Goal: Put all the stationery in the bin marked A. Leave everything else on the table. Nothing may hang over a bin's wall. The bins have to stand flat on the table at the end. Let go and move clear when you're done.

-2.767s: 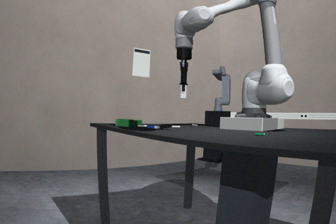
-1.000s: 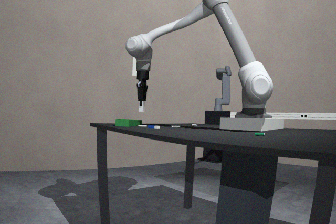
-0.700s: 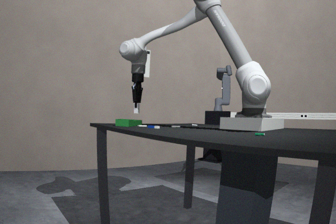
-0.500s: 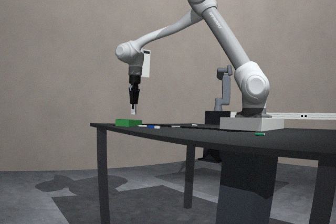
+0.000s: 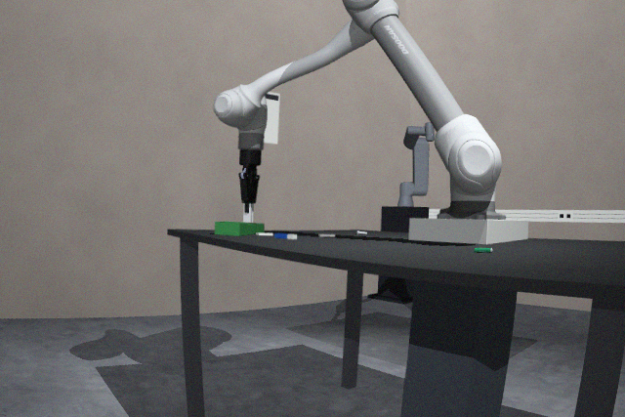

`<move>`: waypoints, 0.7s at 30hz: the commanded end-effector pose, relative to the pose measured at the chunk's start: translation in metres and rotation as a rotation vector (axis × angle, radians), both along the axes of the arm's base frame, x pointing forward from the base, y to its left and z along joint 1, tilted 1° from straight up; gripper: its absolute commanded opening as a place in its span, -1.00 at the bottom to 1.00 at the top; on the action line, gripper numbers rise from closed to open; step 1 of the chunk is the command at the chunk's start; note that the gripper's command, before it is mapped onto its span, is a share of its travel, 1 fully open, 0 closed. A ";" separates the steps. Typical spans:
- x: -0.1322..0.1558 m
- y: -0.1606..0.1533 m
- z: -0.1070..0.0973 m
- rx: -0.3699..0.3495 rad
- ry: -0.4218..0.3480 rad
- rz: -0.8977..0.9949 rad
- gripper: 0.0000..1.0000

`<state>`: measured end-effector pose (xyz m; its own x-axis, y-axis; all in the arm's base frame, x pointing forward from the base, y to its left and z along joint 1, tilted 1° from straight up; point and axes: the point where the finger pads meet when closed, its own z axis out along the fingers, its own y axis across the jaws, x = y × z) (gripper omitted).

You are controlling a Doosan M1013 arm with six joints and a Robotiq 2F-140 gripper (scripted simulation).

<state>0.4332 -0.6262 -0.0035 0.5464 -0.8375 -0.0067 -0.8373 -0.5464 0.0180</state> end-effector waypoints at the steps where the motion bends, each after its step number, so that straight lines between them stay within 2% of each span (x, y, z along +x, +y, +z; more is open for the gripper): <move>1: 0.000 0.000 -0.005 -0.001 -0.001 0.000 -0.70; 8: 0.000 -0.001 -0.018 -0.001 -0.001 0.000 -0.70; 21: 0.000 -0.001 -0.018 -0.001 -0.001 0.000 -0.70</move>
<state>0.4329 -0.6263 -0.0222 0.5464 -0.8375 -0.0065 -0.8373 -0.5464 0.0180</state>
